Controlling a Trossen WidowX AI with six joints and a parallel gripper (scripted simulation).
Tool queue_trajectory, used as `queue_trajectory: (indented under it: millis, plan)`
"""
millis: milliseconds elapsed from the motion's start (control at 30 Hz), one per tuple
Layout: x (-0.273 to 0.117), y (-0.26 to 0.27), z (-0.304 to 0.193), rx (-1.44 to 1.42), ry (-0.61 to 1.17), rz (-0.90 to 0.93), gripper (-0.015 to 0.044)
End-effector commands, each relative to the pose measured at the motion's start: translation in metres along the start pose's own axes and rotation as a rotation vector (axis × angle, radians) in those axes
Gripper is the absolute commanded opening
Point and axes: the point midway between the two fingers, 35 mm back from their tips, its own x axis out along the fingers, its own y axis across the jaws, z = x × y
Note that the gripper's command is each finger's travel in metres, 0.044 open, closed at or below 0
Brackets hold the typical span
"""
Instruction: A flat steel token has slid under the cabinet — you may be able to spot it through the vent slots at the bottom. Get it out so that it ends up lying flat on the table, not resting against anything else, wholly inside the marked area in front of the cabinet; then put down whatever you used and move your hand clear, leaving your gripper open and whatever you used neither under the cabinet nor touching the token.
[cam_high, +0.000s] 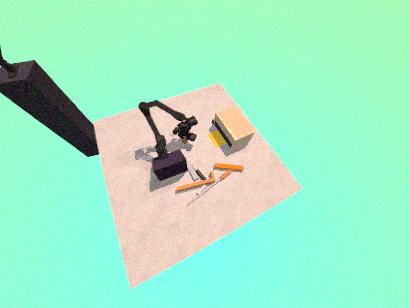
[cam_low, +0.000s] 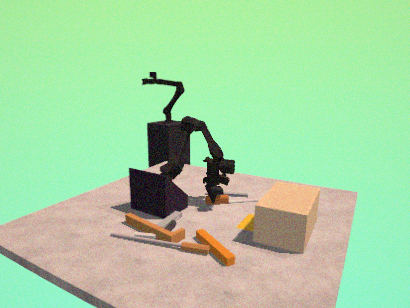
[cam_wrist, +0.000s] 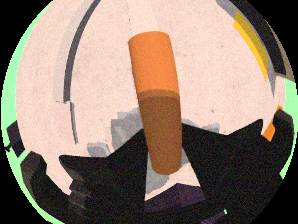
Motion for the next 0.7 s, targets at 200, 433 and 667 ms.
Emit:
queue_trajectory:
  millis: [200, 433, 667]
  plan:
    - [-0.001, -0.012, -0.001, -0.001, -0.004, -0.003, 0.0000]
    - [-0.001, -0.018, -0.003, -0.003, -0.004, -0.003, 0.0000]
    - [-0.001, -0.025, -0.005, -0.004, -0.004, -0.003, 0.0000]
